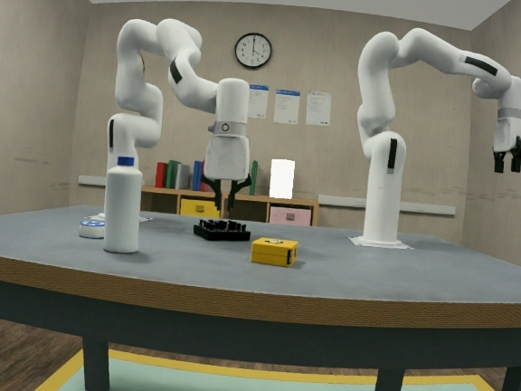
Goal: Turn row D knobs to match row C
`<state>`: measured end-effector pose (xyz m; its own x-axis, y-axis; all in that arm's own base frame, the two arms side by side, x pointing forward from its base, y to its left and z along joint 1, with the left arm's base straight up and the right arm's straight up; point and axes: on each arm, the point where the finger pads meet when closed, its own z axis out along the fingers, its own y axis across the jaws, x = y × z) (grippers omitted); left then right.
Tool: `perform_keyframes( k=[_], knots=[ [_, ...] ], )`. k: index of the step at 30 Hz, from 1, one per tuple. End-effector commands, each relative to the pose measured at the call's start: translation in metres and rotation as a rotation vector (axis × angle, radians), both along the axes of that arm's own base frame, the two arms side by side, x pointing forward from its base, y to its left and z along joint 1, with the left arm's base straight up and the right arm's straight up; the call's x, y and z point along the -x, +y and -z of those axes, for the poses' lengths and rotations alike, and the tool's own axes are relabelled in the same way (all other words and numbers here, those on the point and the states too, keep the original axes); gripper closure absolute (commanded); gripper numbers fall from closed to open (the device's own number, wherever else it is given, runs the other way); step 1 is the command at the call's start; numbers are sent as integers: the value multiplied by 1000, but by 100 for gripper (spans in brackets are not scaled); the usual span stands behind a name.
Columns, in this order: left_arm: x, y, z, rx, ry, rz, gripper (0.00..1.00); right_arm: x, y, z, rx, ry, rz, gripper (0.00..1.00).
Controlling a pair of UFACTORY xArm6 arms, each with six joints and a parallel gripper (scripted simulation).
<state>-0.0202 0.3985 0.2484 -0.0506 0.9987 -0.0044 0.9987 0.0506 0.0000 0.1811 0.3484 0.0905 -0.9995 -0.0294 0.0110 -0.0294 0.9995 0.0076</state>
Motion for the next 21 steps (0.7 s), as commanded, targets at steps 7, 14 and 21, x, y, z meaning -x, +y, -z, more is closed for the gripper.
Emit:
perform_keyframes(
  k=[7,14,21],
  knots=[
    [0,1,-2,-4,0,0,0,-1,1,-3,5,-11,310,79],
    [0,1,-2,-4,0,0,0,-1,1,-5,6,-10,492,79],
    [0,1,-2,-4,0,0,0,-1,1,-6,6,-9,654,79]
  ],
)
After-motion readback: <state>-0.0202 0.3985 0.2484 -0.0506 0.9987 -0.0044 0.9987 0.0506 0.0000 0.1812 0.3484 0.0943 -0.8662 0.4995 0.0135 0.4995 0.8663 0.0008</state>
